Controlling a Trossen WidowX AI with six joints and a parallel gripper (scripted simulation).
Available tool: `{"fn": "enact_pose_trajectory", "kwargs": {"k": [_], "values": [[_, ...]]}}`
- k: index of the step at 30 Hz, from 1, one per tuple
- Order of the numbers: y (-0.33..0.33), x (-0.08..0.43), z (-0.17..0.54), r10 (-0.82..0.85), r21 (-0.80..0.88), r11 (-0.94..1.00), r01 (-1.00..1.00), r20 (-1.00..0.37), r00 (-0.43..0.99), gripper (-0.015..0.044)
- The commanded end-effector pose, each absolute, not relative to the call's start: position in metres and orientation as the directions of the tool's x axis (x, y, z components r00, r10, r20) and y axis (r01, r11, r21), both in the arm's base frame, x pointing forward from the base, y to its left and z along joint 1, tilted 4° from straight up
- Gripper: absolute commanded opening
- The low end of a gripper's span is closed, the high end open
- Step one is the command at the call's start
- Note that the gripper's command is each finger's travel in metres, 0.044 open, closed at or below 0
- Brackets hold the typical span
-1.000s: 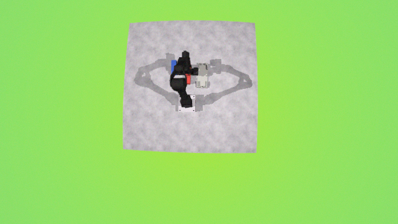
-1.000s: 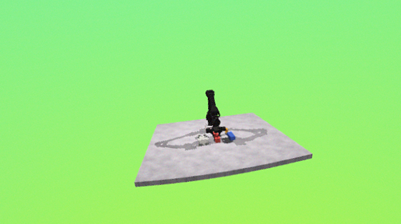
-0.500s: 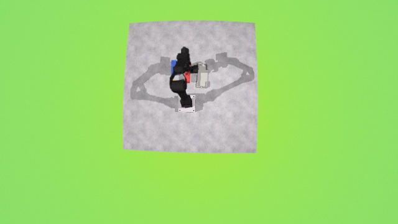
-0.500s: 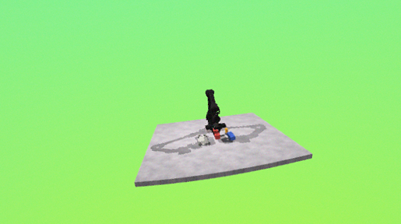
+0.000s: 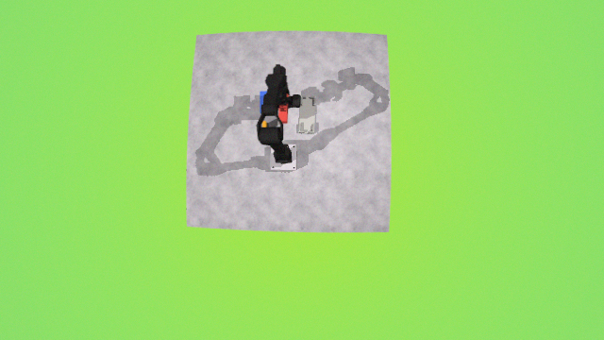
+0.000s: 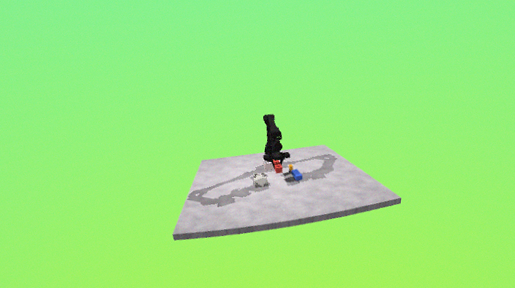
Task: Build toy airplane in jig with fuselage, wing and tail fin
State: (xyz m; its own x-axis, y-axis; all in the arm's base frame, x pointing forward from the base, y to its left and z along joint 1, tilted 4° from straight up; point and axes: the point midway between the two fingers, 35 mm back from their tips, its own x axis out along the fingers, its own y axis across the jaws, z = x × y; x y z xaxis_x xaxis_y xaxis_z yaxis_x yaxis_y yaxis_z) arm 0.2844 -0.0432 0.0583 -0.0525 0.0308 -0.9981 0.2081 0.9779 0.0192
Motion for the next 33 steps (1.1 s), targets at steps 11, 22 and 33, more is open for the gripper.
{"fn": "enact_pose_trajectory", "kwargs": {"k": [11,22,33], "values": [[-0.043,0.281,0.105,0.030,0.023,0.978,0.205,-0.999,-0.035,0.0000],[-0.065,0.280,0.094,0.028,0.020,0.977,0.210,-0.999,-0.034,0.0000],[-0.097,0.275,0.076,0.025,0.017,0.976,0.218,-0.999,-0.034,0.0000]]}}
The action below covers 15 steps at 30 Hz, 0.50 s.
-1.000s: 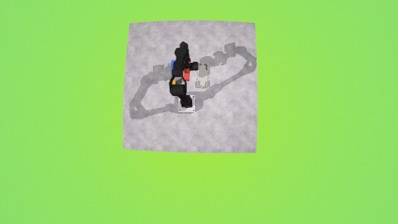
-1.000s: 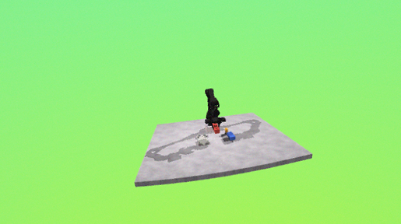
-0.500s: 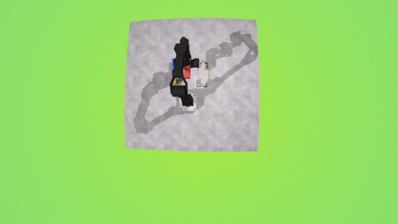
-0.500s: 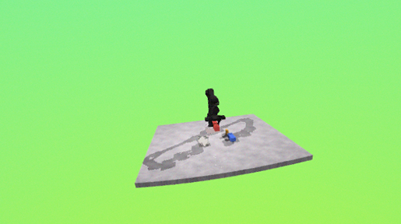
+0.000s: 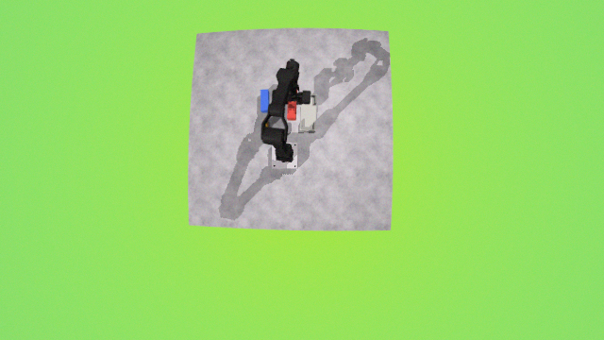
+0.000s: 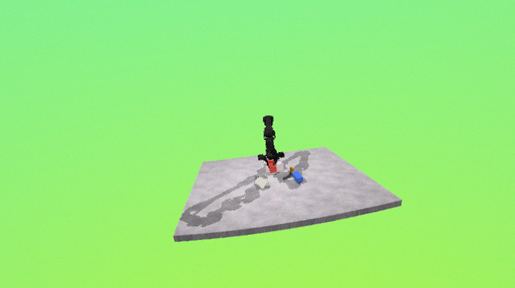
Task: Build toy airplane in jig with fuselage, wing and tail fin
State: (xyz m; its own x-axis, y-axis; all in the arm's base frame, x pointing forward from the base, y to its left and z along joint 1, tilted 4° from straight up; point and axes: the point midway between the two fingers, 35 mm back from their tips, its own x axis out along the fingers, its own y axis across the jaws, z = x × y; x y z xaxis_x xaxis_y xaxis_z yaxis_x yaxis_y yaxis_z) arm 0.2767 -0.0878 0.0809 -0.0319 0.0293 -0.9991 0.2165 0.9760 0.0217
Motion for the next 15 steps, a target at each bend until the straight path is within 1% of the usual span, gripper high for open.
{"fn": "enact_pose_trajectory", "kwargs": {"k": [1,15], "values": [[-0.099,0.274,0.074,0.024,0.016,0.976,0.219,-0.999,-0.034,0.0000],[-0.138,0.261,0.052,0.021,0.012,0.974,0.228,-0.999,-0.036,0.0000]]}}
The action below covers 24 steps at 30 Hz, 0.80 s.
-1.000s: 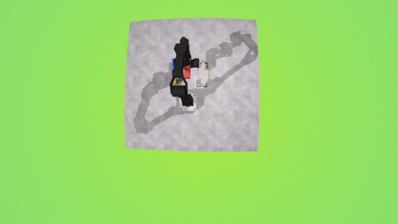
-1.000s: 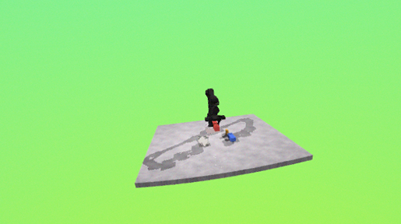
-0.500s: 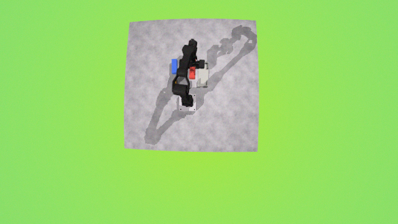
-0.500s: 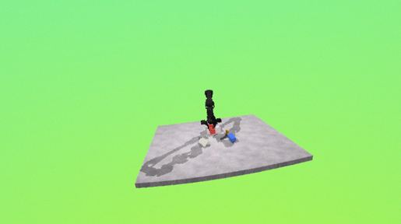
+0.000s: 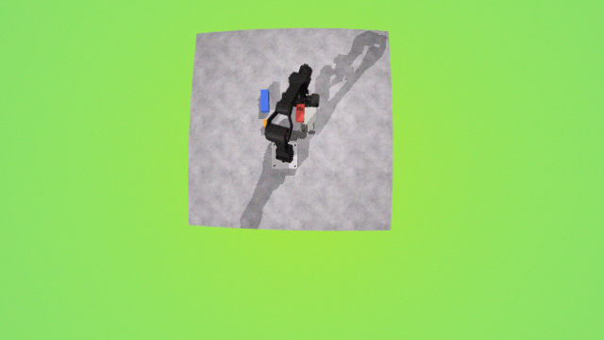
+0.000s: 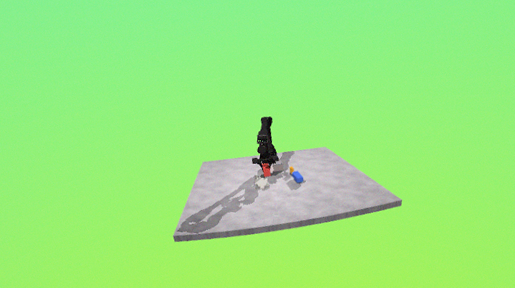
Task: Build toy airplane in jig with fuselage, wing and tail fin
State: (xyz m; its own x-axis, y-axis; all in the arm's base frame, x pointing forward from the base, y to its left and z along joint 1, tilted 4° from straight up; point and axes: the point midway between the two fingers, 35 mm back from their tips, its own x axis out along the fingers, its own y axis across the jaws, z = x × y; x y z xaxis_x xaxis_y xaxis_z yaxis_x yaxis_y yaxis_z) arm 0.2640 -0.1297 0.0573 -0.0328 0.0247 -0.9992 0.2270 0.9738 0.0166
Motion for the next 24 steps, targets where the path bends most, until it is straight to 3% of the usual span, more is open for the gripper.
{"fn": "enact_pose_trajectory", "kwargs": {"k": [1,12,19,24], "values": [[-0.141,0.259,0.051,0.021,0.012,0.973,0.229,-0.999,-0.036,0.0000],[-0.165,0.246,0.036,0.019,0.009,0.972,0.236,-0.999,-0.039,0.0000],[-0.165,0.246,0.036,0.019,0.009,0.972,0.236,-0.999,-0.039,0.0184],[-0.165,0.246,0.036,0.019,0.009,0.972,0.236,-0.999,-0.039,0.0195]]}}
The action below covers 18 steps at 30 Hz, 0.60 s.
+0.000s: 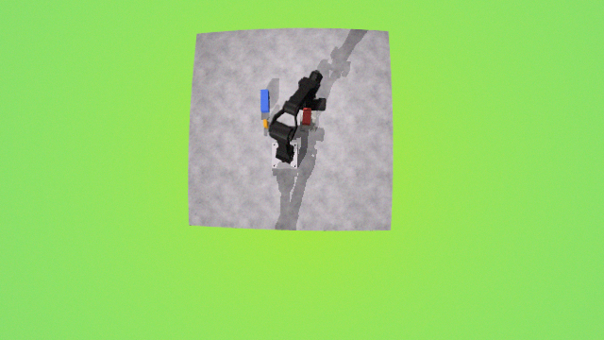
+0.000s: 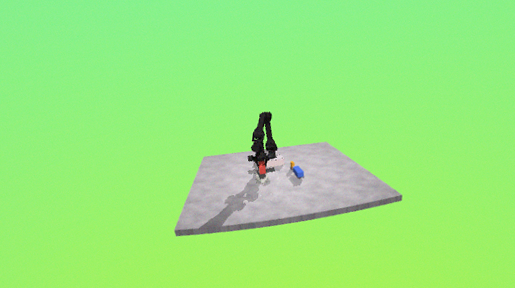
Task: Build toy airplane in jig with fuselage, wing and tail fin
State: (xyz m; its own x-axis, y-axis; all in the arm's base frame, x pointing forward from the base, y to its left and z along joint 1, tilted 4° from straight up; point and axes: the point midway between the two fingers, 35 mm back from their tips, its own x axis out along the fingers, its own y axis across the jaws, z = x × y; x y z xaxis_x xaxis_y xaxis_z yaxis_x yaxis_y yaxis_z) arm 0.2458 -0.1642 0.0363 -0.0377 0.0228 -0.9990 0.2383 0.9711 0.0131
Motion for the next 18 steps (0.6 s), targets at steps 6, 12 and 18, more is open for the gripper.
{"fn": "enact_pose_trajectory", "kwargs": {"k": [6,12,18], "values": [[-0.165,0.246,0.036,0.019,0.009,0.972,0.236,-0.999,-0.039,0.0195],[-0.165,0.246,0.029,0.019,0.009,0.972,0.236,-0.999,-0.039,0.0195],[-0.166,0.246,0.019,0.019,0.009,0.972,0.236,-0.999,-0.039,0.0195]]}}
